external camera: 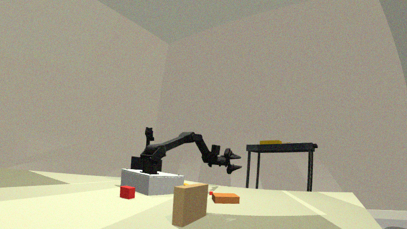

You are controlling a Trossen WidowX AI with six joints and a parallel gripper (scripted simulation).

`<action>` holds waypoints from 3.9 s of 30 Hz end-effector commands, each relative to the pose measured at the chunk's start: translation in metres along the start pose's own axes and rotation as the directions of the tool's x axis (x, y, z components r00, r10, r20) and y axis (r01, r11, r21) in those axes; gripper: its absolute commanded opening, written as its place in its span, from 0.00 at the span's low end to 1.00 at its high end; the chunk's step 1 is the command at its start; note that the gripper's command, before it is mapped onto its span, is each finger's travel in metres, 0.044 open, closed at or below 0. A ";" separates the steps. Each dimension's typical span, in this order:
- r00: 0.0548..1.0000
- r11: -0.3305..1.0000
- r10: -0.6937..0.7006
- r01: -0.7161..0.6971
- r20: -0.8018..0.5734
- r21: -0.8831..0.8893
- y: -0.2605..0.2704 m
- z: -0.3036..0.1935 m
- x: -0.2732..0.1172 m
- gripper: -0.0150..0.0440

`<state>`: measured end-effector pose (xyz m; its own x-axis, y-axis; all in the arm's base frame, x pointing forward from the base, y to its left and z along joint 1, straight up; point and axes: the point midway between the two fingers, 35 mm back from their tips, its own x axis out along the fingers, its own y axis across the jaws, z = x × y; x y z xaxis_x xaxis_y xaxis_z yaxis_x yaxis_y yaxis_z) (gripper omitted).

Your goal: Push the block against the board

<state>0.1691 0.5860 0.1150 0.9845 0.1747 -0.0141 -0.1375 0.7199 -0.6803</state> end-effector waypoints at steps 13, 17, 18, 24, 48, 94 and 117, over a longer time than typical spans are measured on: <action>0.997 0.994 0.066 -0.063 0.030 -0.094 0.005 -0.002 0.015 0.35; 0.996 0.992 0.090 -0.089 0.011 -0.087 0.000 -0.012 0.047 0.25; 0.996 0.991 0.089 -0.089 -0.003 -0.099 -0.004 -0.016 0.060 0.25; 0.993 0.985 0.074 -0.087 -0.093 -0.147 -0.036 -0.048 0.131 0.25; 0.842 0.950 0.112 -0.245 -0.528 -0.190 -0.217 -0.239 0.316 0.25; 0.067 0.773 0.632 0.018 -0.772 0.634 -0.577 -0.565 0.120 0.25; 0.053 0.749 0.659 0.048 -0.750 0.661 -0.551 -0.605 0.108 0.25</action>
<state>0.4163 -0.1978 0.0448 0.0314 -0.0197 -0.9993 -0.1224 0.9922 -0.0234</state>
